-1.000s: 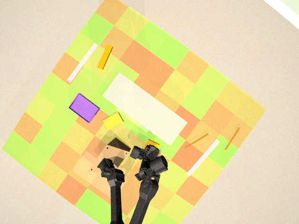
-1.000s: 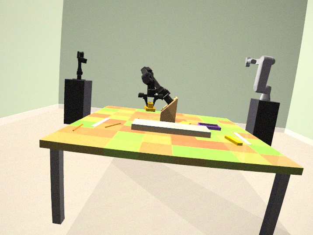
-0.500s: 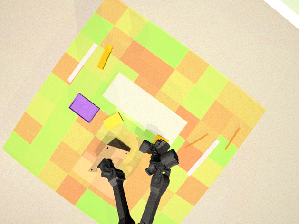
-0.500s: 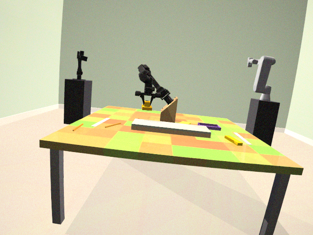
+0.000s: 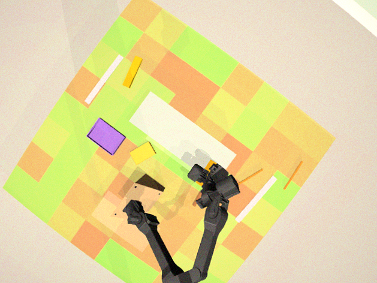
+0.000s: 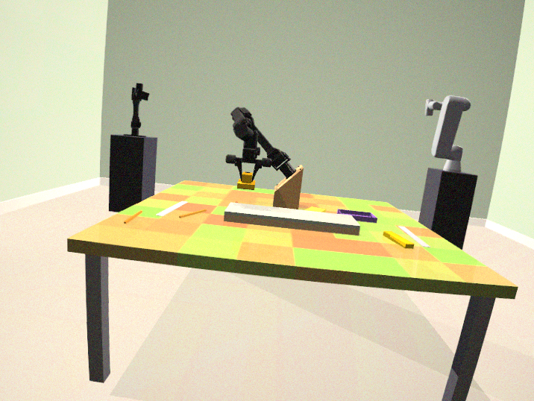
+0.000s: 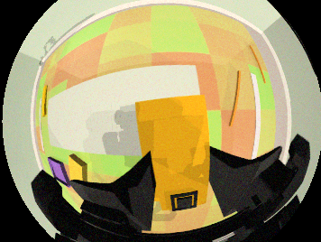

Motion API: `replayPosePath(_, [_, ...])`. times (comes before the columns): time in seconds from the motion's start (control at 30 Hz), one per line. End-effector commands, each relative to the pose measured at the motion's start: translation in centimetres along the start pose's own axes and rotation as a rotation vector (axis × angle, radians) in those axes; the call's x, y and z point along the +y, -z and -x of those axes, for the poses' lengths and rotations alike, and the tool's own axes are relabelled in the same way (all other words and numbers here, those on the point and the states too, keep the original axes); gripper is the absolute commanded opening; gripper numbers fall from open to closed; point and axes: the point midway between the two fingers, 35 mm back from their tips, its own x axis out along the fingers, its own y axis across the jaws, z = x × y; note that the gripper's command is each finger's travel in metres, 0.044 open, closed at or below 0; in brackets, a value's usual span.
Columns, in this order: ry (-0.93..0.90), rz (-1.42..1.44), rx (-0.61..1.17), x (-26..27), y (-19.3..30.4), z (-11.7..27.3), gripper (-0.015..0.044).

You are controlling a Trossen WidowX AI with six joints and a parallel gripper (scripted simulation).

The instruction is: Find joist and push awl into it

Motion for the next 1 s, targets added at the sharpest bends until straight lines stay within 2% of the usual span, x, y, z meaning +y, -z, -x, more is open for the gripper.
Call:
replayPosePath(0.0, [0.011, -0.027, -0.011, -0.4, -1.9, -0.2, 0.0000])
replayPosePath(0.27, [0.019, -0.056, -0.013, -0.5, -4.7, -1.2, 0.0000])
replayPosePath(0.97, [0.019, -0.057, -0.012, -0.6, -3.8, -4.9, 0.0000])
